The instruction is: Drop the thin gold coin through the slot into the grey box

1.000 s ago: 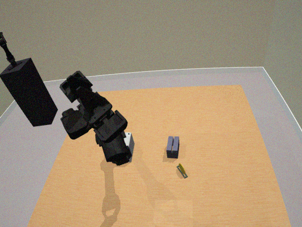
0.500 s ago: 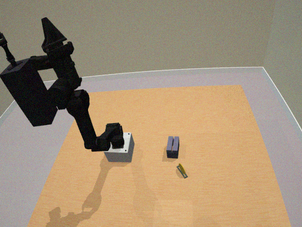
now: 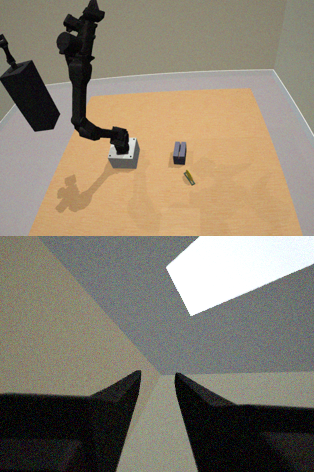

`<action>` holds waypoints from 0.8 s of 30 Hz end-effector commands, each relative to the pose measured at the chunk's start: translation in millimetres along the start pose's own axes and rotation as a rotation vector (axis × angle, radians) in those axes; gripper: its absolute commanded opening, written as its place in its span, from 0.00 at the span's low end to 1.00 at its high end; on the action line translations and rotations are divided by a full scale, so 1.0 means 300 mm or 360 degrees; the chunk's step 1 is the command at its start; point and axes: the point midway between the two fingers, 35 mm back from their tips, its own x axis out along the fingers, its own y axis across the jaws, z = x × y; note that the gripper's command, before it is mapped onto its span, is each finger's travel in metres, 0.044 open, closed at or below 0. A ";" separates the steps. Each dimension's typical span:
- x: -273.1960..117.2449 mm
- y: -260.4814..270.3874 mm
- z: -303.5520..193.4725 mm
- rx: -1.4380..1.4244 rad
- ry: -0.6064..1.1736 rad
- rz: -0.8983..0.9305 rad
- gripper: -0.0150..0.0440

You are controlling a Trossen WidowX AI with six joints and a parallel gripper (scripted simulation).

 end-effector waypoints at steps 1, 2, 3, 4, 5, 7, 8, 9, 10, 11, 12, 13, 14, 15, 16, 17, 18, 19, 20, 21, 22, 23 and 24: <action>0.072 0.072 -0.185 0.0027 0.0272 0.0035 0.53; 0.084 0.084 -0.234 0.0035 0.0340 0.0036 0.53; 0.095 0.094 -0.283 0.0044 0.0408 0.0035 0.53; 0.100 0.098 -0.325 0.0017 0.0468 0.0031 0.53; 0.103 0.101 -0.369 -0.0010 0.0528 0.0026 0.53; 0.105 0.102 -0.456 -0.0057 0.0651 0.0014 0.53; 0.105 0.102 -0.499 -0.0060 0.0709 0.0007 0.53; 0.105 0.104 -0.539 -0.0041 0.0763 0.0000 0.53; 0.104 0.105 -0.579 -0.0021 0.0818 -0.0009 0.53; 0.102 0.104 -0.619 -0.0001 0.0872 -0.0019 0.53; 0.099 0.104 -0.659 0.0020 0.0926 -0.0031 0.53; 0.094 0.102 -0.699 0.0040 0.0981 -0.0044 0.53; 0.084 0.092 -0.738 0.0046 0.1040 -0.0073 0.53; 0.074 0.083 -0.773 0.0051 0.1092 -0.0100 0.53; 0.065 0.075 -0.799 0.0056 0.1133 -0.0122 0.53; 0.059 0.071 -0.821 0.0063 0.1164 -0.0136 0.53; 0.051 0.067 -0.849 0.0077 0.1203 -0.0151 0.53; 0.039 0.061 -0.885 0.0096 0.1254 -0.0172 0.53; 0.024 0.053 -0.927 0.0119 0.1314 -0.0199 0.53; 0.005 0.044 -0.972 0.0143 0.1379 -0.0230 0.53; -0.015 0.034 -1.017 0.0169 0.1443 -0.0264 0.53; -0.037 0.023 -1.060 0.0194 0.1506 -0.0299 0.53; -0.063 0.010 -1.107 0.0223 0.1576 -0.0341 0.53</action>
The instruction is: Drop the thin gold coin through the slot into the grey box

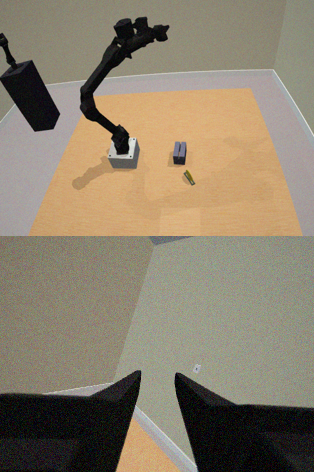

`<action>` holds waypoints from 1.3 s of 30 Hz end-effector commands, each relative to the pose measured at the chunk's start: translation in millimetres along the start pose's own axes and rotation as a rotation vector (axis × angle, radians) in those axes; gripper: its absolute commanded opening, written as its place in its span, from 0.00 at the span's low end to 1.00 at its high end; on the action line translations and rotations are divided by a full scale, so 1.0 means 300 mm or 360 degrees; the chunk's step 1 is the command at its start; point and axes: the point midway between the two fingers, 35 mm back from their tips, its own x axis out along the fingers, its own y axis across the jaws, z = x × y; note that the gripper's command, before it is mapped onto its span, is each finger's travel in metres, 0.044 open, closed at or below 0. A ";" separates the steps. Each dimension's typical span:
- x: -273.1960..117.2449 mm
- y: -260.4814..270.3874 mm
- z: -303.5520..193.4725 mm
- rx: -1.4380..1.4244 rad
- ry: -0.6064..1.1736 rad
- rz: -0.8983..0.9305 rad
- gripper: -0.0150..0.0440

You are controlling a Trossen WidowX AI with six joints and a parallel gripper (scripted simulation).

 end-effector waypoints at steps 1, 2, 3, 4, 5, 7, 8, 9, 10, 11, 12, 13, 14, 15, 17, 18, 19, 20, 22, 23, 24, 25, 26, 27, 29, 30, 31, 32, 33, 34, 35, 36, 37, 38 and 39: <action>0.085 -0.065 -0.192 0.0142 0.0283 -0.0111 0.53; 0.100 -0.085 -0.243 0.0183 0.0355 -0.0145 0.53; 0.114 -0.105 -0.295 0.0228 0.0425 -0.0178 0.53; 0.125 -0.124 -0.346 0.0275 0.0494 -0.0210 0.53; 0.135 -0.143 -0.398 0.0323 0.0562 -0.0243 0.53; 0.146 -0.184 -0.502 0.0423 0.0696 -0.0314 0.53; 0.148 -0.204 -0.554 0.0475 0.0761 -0.0352 0.53; 0.147 -0.225 -0.606 0.0528 0.0826 -0.0392 0.53; 0.144 -0.247 -0.662 0.0586 0.0893 -0.0437 0.53; 0.138 -0.269 -0.717 0.0645 0.0961 -0.0484 0.53; 0.129 -0.291 -0.773 0.0705 0.1027 -0.0533 0.53; 0.117 -0.313 -0.827 0.0766 0.1092 -0.0584 0.53; 0.103 -0.334 -0.881 0.0828 0.1156 -0.0636 0.53; 0.087 -0.354 -0.935 0.0892 0.1218 -0.0691 0.53; 0.046 -0.393 -1.039 0.1021 0.1339 -0.0805 0.53; 0.022 -0.411 -1.090 0.1086 0.1398 -0.0864 0.53; -0.004 -0.428 -1.140 0.1153 0.1456 -0.0925 0.53; -0.032 -0.444 -1.188 0.1220 0.1512 -0.0987 0.53; -0.094 -0.472 -1.282 0.1356 0.1620 -0.1118 0.53; -0.128 -0.484 -1.327 0.1426 0.1673 -0.1185 0.53; -0.163 -0.494 -1.370 0.1495 0.1724 -0.1253 0.53; -0.200 -0.503 -1.412 0.1565 0.1773 -0.1323 0.53; -0.238 -0.511 -1.452 0.1636 0.1822 -0.1394 0.53; -0.277 -0.517 -1.491 0.1707 0.1869 -0.1467 0.53; -0.358 -0.523 -1.564 0.1850 0.1959 -0.1615 0.53; -0.403 -0.520 -1.601 0.1932 0.2008 -0.1699 0.53; -0.450 -0.515 -1.638 0.2018 0.2057 -0.1790 0.53; -0.499 -0.508 -1.672 0.2104 0.2105 -0.1882 0.53; -0.547 -0.499 -1.704 0.2189 0.2151 -0.1975 0.53; -0.586 -0.490 -1.729 0.2258 0.2188 -0.2053 0.53; -0.610 -0.484 -1.742 0.2300 0.2209 -0.2101 0.53; -0.618 -0.481 -1.747 0.2313 0.2216 -0.2116 0.53; -0.618 -0.481 -1.747 0.2313 0.2216 -0.2116 0.53; -0.618 -0.481 -1.747 0.2313 0.2216 -0.2116 0.53; -0.618 -0.481 -1.747 0.2313 0.2216 -0.2116 0.53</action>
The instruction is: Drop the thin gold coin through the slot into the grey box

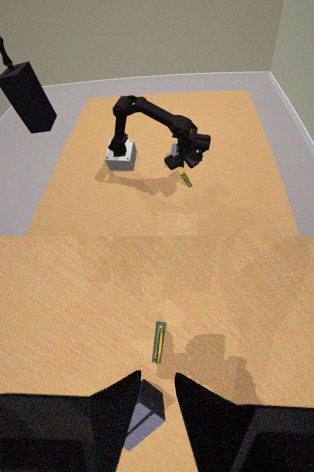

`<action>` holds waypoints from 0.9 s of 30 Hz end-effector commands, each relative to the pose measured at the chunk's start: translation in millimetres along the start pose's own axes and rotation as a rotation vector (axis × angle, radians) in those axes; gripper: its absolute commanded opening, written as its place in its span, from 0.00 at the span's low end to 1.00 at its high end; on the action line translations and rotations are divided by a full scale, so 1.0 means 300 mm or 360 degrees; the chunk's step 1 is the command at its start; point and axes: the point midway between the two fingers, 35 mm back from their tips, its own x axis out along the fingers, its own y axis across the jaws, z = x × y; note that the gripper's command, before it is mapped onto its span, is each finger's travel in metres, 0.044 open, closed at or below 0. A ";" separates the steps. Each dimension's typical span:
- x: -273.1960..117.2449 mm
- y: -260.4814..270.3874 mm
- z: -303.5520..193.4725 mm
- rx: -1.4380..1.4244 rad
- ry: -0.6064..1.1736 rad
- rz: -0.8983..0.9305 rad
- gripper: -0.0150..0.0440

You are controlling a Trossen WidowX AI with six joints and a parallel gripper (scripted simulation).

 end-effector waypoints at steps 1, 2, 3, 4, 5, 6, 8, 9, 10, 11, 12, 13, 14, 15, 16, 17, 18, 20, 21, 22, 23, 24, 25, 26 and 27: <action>0.008 -0.017 0.003 0.0067 0.0021 -0.0027 0.53; 0.008 -0.015 0.016 0.0067 0.0020 -0.0027 0.53; 0.008 -0.015 0.021 0.0067 0.0020 -0.0027 0.53; 0.017 -0.014 0.021 0.0067 0.0020 -0.0027 0.53; 0.045 -0.014 0.022 0.0067 0.0020 -0.0027 0.53; 0.088 -0.015 0.021 0.0067 0.0020 -0.0027 0.53; 0.125 -0.017 0.019 0.0067 0.0020 -0.0027 0.53; 0.125 -0.017 0.019 0.0067 0.0020 -0.0027 0.53; 0.125 -0.017 0.019 0.0067 0.0020 -0.0027 0.53; 0.125 -0.017 0.019 0.0067 0.0020 -0.0027 0.53; 0.131 -0.017 0.019 0.0067 0.0020 -0.0027 0.53; 0.150 -0.017 0.019 0.0067 0.0020 -0.0027 0.53; 0.169 -0.017 0.019 0.0067 0.0020 -0.0027 0.53; 0.175 -0.018 0.018 0.0067 0.0020 -0.0027 0.53; 0.175 -0.018 0.018 0.0067 0.0020 -0.0027 0.53; 0.176 -0.018 0.018 0.0067 0.0020 -0.0027 0.53; 0.178 -0.017 0.018 0.0067 0.0020 -0.0027 0.53; 0.188 -0.017 0.019 0.0067 0.0020 -0.0027 0.53; 0.194 -0.017 0.019 0.0067 0.0020 -0.0027 0.53; 0.199 -0.016 0.019 0.0067 0.0020 -0.0027 0.53; 0.204 -0.016 0.020 0.0067 0.0020 -0.0027 0.53; 0.210 -0.016 0.020 0.0067 0.0020 -0.0027 0.53; 0.215 -0.016 0.020 0.0067 0.0020 -0.0027 0.53; 0.221 -0.016 0.020 0.0067 0.0020 -0.0027 0.53; 0.226 -0.016 0.020 0.0067 0.0020 -0.0027 0.53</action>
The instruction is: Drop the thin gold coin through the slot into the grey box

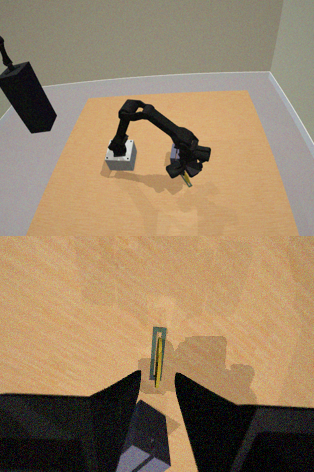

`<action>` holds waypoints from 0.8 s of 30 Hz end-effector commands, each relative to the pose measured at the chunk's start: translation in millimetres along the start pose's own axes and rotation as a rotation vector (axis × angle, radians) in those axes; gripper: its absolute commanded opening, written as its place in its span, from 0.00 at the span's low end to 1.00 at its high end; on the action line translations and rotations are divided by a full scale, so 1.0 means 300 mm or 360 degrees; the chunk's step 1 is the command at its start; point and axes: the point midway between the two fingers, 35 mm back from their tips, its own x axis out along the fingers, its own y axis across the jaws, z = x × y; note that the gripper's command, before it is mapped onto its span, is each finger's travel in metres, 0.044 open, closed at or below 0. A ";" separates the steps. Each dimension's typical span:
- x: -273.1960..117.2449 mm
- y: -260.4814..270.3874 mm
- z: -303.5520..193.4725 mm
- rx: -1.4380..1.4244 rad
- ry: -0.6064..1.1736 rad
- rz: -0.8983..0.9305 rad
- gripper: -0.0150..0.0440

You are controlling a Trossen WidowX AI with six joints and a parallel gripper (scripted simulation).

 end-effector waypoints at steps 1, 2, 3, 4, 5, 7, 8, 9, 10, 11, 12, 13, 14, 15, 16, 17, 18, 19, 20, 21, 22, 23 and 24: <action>0.026 -0.002 0.000 0.0003 0.0000 -0.0007 0.53; 0.032 -0.002 0.000 0.0003 0.0000 -0.0007 0.53; 0.037 -0.002 0.000 0.0003 0.0000 -0.0007 0.53; 0.043 -0.001 0.001 0.0003 0.0000 -0.0007 0.53; 0.048 -0.001 0.001 0.0003 0.0000 -0.0007 0.53; 0.059 -0.001 0.001 0.0003 0.0000 -0.0007 0.53; 0.065 -0.001 0.001 0.0003 0.0000 -0.0007 0.53; 0.070 -0.001 0.001 0.0003 0.0000 -0.0007 0.53; 0.075 -0.001 0.001 0.0004 0.0000 -0.0007 0.53; 0.080 -0.001 0.000 0.0004 0.0000 -0.0007 0.53; 0.085 0.000 0.000 0.0004 0.0000 -0.0007 0.53; 0.090 0.000 0.000 0.0004 0.0000 -0.0007 0.53; 0.095 0.000 0.000 0.0005 0.0000 -0.0007 0.53; 0.100 0.000 0.000 0.0005 0.0000 -0.0006 0.53; 0.105 0.000 -0.001 0.0005 0.0000 -0.0006 0.53; 0.110 0.000 -0.001 0.0005 0.0000 -0.0006 0.53; 0.115 0.000 -0.001 0.0005 0.0000 -0.0006 0.53; 0.120 0.000 -0.001 0.0006 0.0000 -0.0006 0.53; 0.125 -0.001 -0.001 0.0005 0.0000 -0.0006 0.53; 0.131 -0.001 -0.002 0.0005 0.0000 -0.0006 0.53; 0.136 -0.001 -0.002 0.0005 0.0000 -0.0006 0.53; 0.142 -0.001 -0.002 0.0005 0.0000 -0.0006 0.53; 0.147 -0.001 -0.002 0.0005 0.0000 -0.0007 0.53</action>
